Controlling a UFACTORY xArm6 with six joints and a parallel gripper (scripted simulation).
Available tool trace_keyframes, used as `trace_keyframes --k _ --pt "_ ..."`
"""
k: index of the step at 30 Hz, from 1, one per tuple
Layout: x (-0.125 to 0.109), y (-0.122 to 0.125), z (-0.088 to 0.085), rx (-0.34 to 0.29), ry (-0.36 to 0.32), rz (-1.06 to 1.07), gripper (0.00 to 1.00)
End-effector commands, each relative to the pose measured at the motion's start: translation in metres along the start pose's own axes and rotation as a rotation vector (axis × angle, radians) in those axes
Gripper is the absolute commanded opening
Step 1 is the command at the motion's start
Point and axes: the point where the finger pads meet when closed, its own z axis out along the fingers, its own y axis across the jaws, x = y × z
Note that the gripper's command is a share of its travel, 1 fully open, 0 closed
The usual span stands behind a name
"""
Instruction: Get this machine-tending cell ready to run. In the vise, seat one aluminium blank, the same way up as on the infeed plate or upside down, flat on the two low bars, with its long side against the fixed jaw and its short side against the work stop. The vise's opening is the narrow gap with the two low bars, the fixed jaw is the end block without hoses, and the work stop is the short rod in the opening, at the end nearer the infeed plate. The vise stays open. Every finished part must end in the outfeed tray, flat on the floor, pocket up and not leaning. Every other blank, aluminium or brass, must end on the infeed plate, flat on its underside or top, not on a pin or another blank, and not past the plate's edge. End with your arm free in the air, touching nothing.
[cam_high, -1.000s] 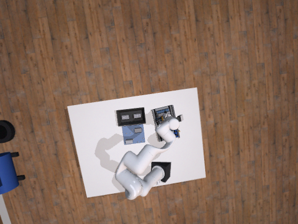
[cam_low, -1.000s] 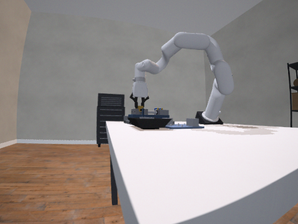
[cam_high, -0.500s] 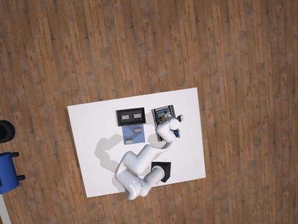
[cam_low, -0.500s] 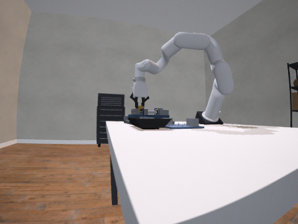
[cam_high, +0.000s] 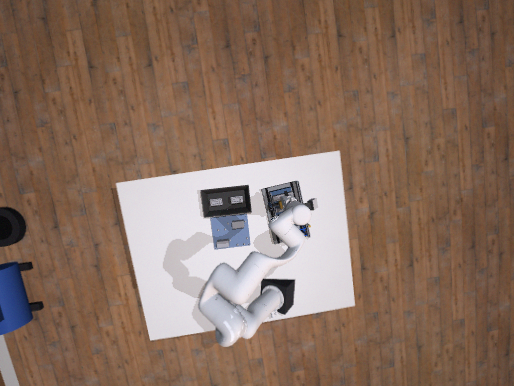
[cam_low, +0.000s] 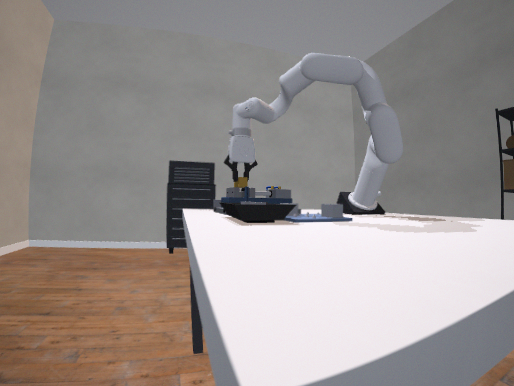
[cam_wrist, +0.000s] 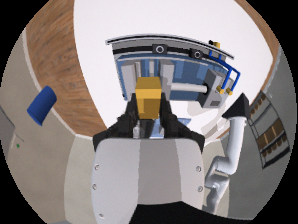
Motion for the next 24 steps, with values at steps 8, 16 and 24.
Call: trace_keyframes --k 8,16,24 --pt "0.0 -0.001 -0.021 0.004 0.003 -0.001 0.0" --pt "0.0 -0.001 -0.027 0.004 0.003 -0.001 0.0" --pt "0.0 -0.001 -0.028 0.004 0.003 -0.001 0.0"
